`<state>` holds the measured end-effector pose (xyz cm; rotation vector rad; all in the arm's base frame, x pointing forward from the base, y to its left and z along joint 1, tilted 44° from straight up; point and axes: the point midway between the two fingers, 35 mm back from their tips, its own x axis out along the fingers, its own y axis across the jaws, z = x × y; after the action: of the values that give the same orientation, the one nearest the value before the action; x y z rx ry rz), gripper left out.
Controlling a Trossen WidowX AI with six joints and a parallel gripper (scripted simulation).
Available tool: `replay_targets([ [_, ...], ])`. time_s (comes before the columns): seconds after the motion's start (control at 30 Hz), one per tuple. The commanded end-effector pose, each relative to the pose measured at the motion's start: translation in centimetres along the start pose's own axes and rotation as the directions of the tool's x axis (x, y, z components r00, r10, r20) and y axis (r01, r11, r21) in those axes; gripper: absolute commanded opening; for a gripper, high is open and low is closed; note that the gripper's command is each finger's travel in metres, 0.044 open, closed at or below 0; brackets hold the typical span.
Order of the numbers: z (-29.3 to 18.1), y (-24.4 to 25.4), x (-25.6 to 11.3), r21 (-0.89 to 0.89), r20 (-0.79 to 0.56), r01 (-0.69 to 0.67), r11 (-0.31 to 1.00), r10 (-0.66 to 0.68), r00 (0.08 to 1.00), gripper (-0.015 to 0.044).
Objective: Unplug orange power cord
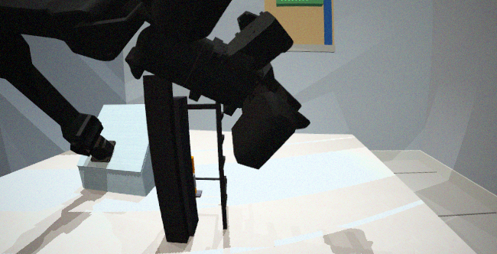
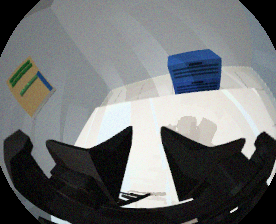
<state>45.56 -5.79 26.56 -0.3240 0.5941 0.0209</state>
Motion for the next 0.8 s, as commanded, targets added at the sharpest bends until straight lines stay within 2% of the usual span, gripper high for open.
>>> replay_targets([
  [0.0, -1.4, 4.7, 1.0, -0.125, -0.081, -0.080, 0.989, 0.070, 0.994, 0.0160],
  [0.27, -4.4, 12.4, 1.4, -0.347, -0.227, -0.230, 0.909, 0.157, 0.961, 0.0160],
  [0.47, -7.7, 16.6, 1.2, -0.485, -0.355, -0.329, 0.811, 0.161, 0.921, 0.0160],
  [0.6, -10.4, 17.8, 1.1, -0.550, -0.452, -0.384, 0.742, 0.122, 0.884, 0.0160],
  [0.77, -15.5, 18.8, 0.5, -0.642, -0.622, -0.516, 0.567, 0.007, 0.783, 0.0160],
])
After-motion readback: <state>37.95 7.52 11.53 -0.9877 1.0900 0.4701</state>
